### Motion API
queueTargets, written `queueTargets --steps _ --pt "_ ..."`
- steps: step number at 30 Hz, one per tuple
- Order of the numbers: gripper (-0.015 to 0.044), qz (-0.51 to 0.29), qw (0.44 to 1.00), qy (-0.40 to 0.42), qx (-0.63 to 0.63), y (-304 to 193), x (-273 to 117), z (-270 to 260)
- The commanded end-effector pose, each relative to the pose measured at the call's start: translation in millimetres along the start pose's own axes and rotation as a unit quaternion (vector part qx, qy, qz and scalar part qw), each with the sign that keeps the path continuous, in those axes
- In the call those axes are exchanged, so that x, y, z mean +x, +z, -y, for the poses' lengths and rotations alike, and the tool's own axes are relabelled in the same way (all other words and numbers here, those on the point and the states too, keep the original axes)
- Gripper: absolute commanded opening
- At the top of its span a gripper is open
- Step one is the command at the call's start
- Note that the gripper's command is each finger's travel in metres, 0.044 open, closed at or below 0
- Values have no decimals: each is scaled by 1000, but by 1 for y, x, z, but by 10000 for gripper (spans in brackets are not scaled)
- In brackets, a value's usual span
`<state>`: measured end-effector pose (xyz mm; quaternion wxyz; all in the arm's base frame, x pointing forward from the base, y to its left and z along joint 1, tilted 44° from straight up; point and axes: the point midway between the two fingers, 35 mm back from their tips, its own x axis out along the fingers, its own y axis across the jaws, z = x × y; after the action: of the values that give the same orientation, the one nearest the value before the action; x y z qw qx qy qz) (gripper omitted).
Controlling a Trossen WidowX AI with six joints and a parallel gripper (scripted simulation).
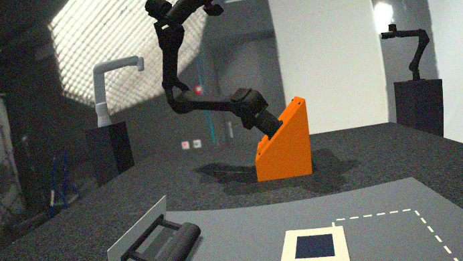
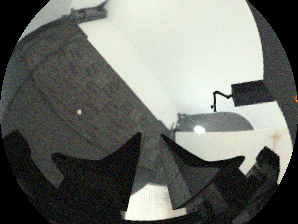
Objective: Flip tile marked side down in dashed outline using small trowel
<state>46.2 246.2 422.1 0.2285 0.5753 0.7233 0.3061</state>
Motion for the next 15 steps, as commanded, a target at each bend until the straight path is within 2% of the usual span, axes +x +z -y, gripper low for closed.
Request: queueTargets --steps 1,15 --pt "100 47 998 22 -24 23 1 -13" --pt "100 218 969 56 -100 110 -12 -45"
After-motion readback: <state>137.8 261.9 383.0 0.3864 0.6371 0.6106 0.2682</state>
